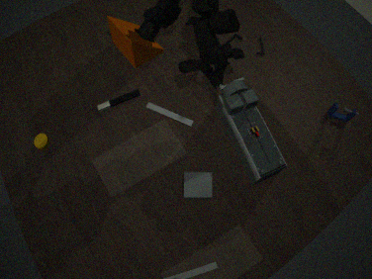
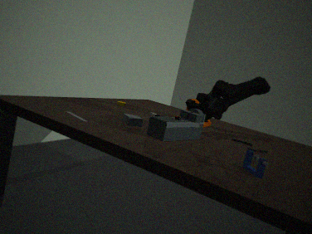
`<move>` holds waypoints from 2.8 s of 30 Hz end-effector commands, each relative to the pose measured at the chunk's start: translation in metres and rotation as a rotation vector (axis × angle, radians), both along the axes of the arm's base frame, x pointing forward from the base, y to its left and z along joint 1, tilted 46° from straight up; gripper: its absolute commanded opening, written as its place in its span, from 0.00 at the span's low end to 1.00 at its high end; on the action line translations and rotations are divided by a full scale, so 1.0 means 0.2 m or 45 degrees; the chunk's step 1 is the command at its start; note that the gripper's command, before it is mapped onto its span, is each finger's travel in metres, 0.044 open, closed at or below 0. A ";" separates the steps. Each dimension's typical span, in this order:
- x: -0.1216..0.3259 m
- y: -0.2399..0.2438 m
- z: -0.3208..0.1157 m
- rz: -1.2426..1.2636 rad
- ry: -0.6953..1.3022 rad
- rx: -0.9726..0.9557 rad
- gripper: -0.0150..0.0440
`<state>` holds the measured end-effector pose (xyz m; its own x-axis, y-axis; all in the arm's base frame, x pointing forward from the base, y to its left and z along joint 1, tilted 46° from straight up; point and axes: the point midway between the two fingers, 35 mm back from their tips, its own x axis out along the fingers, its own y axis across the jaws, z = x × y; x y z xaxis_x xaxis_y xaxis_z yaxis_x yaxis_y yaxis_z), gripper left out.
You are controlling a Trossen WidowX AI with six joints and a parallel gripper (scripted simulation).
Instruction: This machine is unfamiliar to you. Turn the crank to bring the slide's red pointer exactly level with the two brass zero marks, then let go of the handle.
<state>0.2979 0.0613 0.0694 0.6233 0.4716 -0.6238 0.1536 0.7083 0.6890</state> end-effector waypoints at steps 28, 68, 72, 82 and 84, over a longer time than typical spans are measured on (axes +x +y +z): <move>0.01 0.22 -0.01 0.006 0.011 0.001 0.25; 0.02 0.24 0.04 0.006 0.011 0.001 0.25; 0.02 0.24 0.04 0.006 0.011 0.001 0.25; 0.02 0.25 0.05 0.006 0.011 0.001 0.25; 0.02 0.25 0.05 0.006 0.011 0.001 0.25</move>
<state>0.3003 0.1049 0.0721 0.6156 0.4542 -0.6440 0.1804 0.7143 0.6762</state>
